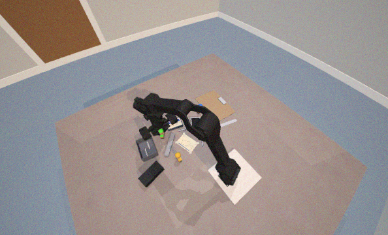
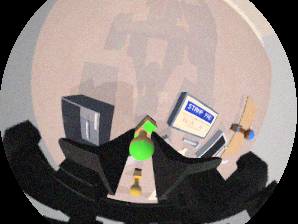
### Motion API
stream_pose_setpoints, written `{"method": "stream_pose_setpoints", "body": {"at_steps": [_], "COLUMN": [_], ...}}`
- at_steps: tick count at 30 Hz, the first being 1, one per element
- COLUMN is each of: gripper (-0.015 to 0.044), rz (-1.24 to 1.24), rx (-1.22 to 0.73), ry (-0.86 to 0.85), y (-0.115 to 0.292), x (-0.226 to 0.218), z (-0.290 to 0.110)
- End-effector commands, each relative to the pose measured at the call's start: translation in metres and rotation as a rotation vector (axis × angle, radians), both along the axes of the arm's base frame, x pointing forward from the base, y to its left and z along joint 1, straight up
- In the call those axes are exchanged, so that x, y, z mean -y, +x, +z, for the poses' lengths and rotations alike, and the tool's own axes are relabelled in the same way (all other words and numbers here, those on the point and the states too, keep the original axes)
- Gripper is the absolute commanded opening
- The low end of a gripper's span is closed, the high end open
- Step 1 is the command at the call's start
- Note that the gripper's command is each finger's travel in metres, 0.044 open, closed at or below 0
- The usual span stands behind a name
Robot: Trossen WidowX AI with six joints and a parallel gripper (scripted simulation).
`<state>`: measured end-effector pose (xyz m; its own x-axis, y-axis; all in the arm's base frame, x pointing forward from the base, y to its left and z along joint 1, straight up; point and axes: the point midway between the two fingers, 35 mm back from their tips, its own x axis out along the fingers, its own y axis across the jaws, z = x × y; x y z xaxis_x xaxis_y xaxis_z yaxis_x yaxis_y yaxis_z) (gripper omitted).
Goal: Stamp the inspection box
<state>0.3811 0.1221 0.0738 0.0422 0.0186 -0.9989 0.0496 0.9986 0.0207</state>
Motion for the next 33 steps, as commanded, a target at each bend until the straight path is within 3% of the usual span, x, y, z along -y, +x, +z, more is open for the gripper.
{"method": "stream_pose_setpoints", "body": {"at_steps": [1,33], "gripper": [0.0,0.0], "rz": [0.0,0.0], "rx": [0.002,0.002], "ry": [-0.001,-0.001], "y": [0.001,0.001], "x": [0.0,0.0], "z": [0.002,0.018]}}
